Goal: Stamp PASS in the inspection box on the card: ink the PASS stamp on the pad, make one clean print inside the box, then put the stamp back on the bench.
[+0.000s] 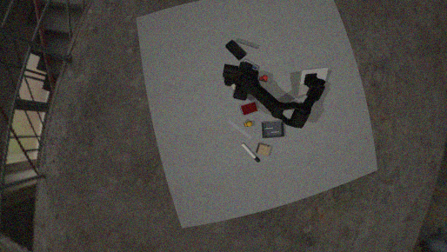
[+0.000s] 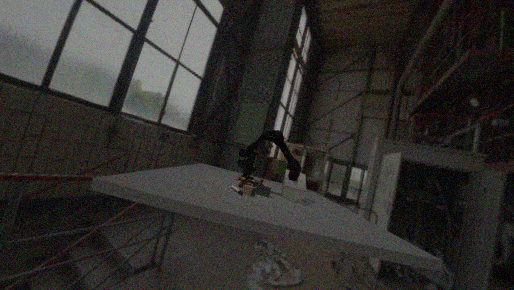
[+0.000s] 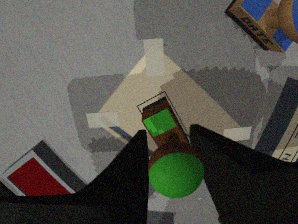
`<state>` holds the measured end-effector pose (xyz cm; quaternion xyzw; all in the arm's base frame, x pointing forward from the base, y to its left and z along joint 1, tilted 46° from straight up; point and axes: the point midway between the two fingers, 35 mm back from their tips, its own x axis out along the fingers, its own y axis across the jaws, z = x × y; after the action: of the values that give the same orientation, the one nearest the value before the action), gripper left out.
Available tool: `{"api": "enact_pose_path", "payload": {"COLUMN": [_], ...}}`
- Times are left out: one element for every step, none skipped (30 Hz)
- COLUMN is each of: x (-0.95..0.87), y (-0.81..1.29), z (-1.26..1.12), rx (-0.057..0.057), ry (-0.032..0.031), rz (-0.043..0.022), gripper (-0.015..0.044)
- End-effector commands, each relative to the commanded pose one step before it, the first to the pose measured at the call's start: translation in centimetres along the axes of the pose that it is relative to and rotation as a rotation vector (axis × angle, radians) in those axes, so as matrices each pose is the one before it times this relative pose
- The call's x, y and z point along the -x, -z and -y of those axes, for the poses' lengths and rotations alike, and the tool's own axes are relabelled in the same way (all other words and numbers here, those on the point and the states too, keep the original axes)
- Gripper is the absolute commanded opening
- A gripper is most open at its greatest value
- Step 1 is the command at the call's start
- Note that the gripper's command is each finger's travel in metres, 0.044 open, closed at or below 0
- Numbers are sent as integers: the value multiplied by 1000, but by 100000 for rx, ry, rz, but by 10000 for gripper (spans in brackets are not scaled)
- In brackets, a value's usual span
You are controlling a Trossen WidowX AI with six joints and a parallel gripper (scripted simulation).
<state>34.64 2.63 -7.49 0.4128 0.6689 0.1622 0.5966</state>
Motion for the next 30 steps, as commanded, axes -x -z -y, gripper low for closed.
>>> {"api": "enact_pose_path", "payload": {"x": [-333, 0, 0, 8, 24, 40, 49, 49, 49, 49, 49, 49, 49, 49, 49, 49, 49, 49, 49, 49, 49, 49, 49, 49, 49, 49, 49, 25, 76, 127], "y": [37, 0, 0, 0, -1, -2, -3, -3, -2, -2, -2, -2, -2, -2, -2, -2, -2, -2, -2, -2, -1, -1, -1, -1, -1, -1, -1, -4, -11, -18], "z": [-95, 0, 0, 0, -1, -2, -2, -2, -2, -2, -2, -2, -2, -2, -2, -2, -2, -2, -2, -3, -3, -3, -3, -3, -3, -3, -3, -1, -3, -5], "rx": [519, 0, 0, 0, 0, 0, 0, 0, 0, 0, 0, 0, 0, 0, 0, 0, 0, 0, 0, 0, 0, 0, 0, 0, 0, 0, 0, 0, -1, -2], "ry": [50, 0, 0, 1, 2, 3, 3, 3, 3, 3, 3, 3, 2, 2, 2, 2, 2, 2, 2, 2, 2, 2, 2, 1, 1, 1, 1, 4, 11, 19], "rz": [-418, 0, 0, 0, 1, 1, 2, 2, 1, 1, 1, 1, 1, 1, 1, 1, 1, 1, 1, 1, 1, 1, 1, 1, 1, 0, 0, 2, 7, 11], "gripper": [0, 0, 0, 0, 0, 0, 0, 0, 0, 0, 0, 0, 0, 0, 0, 0, 0, 0, 0, 0, 0, 0, 0, 0, 0, 0, 0, 0, 0, 0]}}
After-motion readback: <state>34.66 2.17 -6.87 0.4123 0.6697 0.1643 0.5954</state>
